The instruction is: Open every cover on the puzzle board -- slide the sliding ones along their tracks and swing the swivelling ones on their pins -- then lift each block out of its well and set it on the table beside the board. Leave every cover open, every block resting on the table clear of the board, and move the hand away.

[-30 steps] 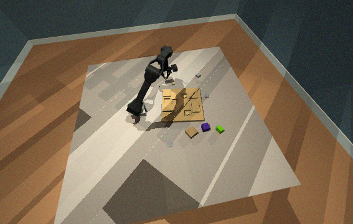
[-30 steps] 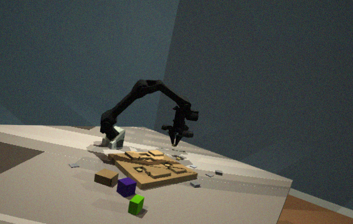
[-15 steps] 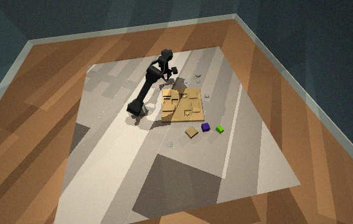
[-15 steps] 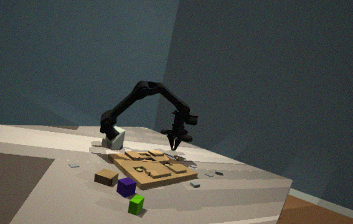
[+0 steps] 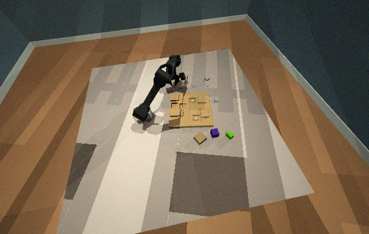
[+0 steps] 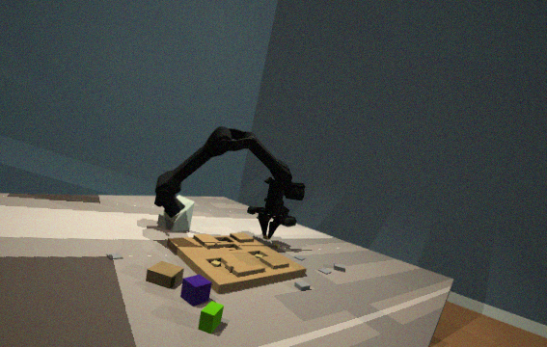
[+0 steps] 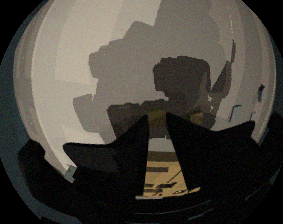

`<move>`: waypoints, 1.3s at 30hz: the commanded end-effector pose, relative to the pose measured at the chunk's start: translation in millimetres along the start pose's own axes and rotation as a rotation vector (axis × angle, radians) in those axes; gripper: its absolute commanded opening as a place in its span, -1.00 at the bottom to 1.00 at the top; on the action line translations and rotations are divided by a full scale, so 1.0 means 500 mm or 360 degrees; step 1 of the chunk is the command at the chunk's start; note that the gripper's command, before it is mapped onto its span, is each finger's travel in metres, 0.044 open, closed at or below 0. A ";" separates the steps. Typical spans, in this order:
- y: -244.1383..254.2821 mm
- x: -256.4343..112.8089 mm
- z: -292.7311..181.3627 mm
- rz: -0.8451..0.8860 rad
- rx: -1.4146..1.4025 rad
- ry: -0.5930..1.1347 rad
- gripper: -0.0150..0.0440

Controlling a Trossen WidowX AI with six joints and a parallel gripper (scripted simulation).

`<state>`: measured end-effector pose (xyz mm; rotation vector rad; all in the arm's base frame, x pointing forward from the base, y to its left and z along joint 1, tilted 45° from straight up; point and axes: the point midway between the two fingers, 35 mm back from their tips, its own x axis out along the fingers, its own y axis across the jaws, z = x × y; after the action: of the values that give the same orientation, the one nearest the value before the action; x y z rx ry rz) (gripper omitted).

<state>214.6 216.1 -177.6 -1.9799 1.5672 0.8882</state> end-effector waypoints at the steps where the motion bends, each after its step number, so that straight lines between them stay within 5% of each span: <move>1: 0.002 0.014 -0.003 0.0000 -0.0007 0.0009 -0.22; 7: 0.004 0.028 -0.005 0.0000 -0.0007 0.0010 -0.22; 21: 0.001 0.018 -0.001 -0.0007 0.0007 -0.0005 1.00; 39: -0.003 -0.076 0.003 -0.0018 0.0014 -0.0017 1.00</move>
<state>211.7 233.8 -159.6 -1.9799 1.5586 0.8820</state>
